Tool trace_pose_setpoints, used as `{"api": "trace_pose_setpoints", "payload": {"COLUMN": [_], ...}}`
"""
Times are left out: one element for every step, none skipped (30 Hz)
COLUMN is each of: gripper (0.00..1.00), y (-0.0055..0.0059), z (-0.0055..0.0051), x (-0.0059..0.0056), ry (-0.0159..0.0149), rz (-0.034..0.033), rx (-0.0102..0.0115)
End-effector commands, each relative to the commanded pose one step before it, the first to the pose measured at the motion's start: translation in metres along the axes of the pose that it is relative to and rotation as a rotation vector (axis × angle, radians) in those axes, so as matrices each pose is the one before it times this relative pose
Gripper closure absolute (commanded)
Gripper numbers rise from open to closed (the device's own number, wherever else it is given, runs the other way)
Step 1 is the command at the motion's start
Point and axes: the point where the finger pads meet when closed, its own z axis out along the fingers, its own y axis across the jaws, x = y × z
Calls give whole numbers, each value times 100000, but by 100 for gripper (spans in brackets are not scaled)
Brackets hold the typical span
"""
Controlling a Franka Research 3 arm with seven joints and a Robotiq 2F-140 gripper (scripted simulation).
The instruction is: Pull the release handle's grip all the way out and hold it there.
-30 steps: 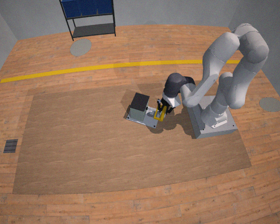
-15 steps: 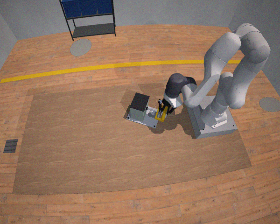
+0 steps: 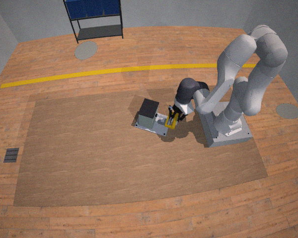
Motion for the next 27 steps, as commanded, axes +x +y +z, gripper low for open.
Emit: {"api": "trace_pose_setpoints", "payload": {"gripper": [100, 100, 100, 100, 100, 100, 100, 100, 100, 100, 100, 68, 68, 68, 68, 68, 68, 68, 68, 68, 68, 68, 68, 68, 68, 68, 68], "y": [-1168, 0, 0, 0, 0, 0, 0, 0, 0, 0, 0, 0, 0, 0, 0, 0, 0, 0, 0, 0, 0, 0, 0, 0, 0, 0, 0], "z": [195, 0, 0, 0, 0, 0, 0, 0, 0, 0, 0, 0, 0, 0, 0, 0, 0, 0, 0, 0, 0, 0, 0, 0, 0, 0, 0], "x": [-172, 0, 0, 0, 0, 0, 0, 0, 0, 0, 0, 0, 0, 0, 0, 0, 0, 0, 0, 0, 0, 0, 0, 0, 0, 0, 0], "ry": [-1010, 0, 0, 0, 0, 0, 0, 0, 0, 0, 0, 0, 0, 0, 0, 0, 0, 0, 0, 0, 0, 0, 0, 0, 0, 0, 0], "rz": [33, 0, 0, 0, 0, 0, 0, 0, 0, 0, 0, 0, 0, 0, 0, 0, 0, 0, 0, 0, 0, 0, 0, 0, 0, 0, 0], "rx": [2377, 0, 0, 0, 0, 0, 0, 0, 0, 0, 0, 0, 0, 0, 0, 0, 0, 0, 0, 0, 0, 0, 0, 0, 0, 0, 0]}}
